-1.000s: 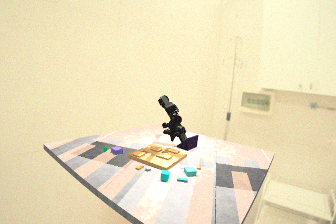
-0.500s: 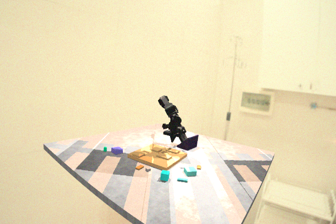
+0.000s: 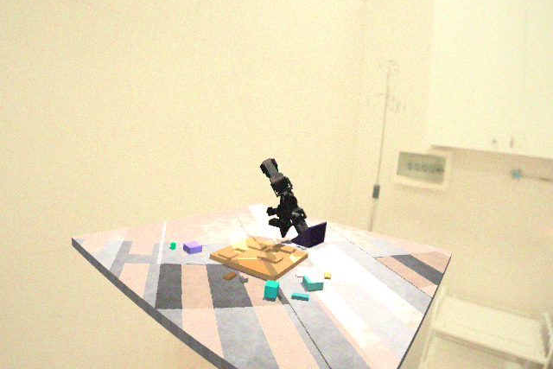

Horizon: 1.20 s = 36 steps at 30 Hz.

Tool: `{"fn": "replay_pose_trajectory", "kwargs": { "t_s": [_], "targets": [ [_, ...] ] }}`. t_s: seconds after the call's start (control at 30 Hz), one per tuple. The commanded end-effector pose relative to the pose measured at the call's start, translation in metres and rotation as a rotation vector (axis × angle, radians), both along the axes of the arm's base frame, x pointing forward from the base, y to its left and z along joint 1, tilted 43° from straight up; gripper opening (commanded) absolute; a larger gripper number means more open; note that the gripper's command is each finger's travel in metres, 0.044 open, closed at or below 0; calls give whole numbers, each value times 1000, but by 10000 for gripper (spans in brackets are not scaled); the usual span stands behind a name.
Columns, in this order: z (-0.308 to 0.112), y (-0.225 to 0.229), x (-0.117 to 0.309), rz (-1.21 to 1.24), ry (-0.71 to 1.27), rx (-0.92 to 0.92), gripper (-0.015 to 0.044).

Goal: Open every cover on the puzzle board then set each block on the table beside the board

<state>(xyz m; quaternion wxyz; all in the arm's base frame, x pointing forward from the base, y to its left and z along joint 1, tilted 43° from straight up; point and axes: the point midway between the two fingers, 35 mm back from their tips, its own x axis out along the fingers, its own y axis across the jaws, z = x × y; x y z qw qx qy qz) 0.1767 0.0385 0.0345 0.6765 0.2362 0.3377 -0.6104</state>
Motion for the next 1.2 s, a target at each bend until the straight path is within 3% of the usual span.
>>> {"fn": "replay_pose_trajectory", "kwargs": {
  "t_s": [0.0,1.17],
  "targets": [
    [-4,-4,-1,3,5,-5,0],
    [-26,-26,-1,3,4,-8,0]
  ]
}}
